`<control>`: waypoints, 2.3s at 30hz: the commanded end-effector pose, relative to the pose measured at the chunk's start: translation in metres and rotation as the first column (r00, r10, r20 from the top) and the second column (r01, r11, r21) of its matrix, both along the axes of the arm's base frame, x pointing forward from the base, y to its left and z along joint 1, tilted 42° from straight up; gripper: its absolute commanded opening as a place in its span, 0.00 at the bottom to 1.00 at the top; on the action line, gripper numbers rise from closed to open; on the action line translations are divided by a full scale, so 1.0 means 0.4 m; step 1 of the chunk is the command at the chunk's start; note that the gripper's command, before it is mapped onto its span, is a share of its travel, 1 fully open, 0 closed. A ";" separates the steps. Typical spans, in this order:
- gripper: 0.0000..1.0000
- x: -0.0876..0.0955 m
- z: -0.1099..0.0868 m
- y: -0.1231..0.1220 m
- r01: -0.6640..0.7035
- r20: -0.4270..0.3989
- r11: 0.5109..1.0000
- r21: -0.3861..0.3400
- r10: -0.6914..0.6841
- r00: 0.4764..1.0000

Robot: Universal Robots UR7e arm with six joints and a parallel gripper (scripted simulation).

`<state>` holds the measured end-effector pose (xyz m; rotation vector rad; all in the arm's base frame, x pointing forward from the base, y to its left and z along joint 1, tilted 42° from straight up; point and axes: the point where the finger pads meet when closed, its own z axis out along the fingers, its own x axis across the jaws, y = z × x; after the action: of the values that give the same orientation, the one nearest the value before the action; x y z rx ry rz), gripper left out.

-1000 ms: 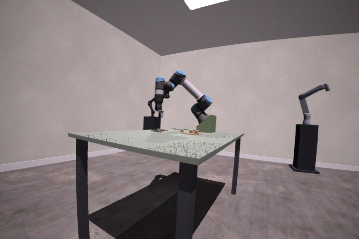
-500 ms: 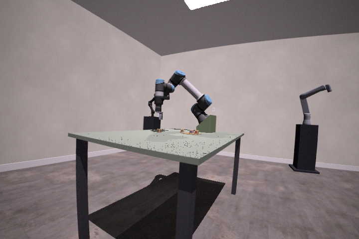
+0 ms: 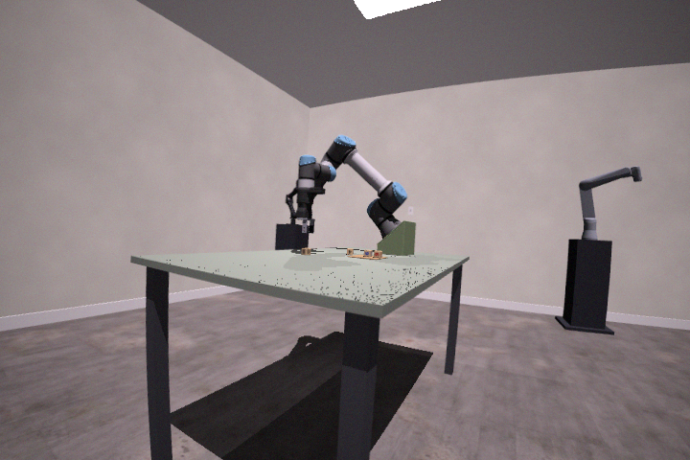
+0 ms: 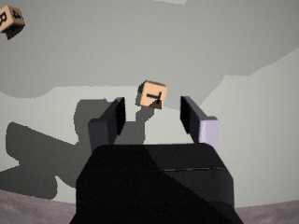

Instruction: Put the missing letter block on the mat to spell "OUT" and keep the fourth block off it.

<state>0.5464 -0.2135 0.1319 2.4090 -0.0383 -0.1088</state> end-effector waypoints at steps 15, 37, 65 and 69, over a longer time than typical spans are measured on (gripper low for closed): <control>1.00 0.001 -0.007 -0.018 0.186 0.170 0.982 -0.007 -0.183 0.968; 1.00 0.001 -0.007 -0.019 0.188 0.171 0.982 -0.007 -0.184 0.968; 1.00 0.001 -0.011 -0.022 0.188 0.171 0.982 -0.007 -0.184 0.968; 1.00 0.000 -0.017 -0.027 0.188 0.171 0.982 -0.007 -0.184 0.968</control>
<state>0.5463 -0.2232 0.1265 2.3813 -0.3430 0.0096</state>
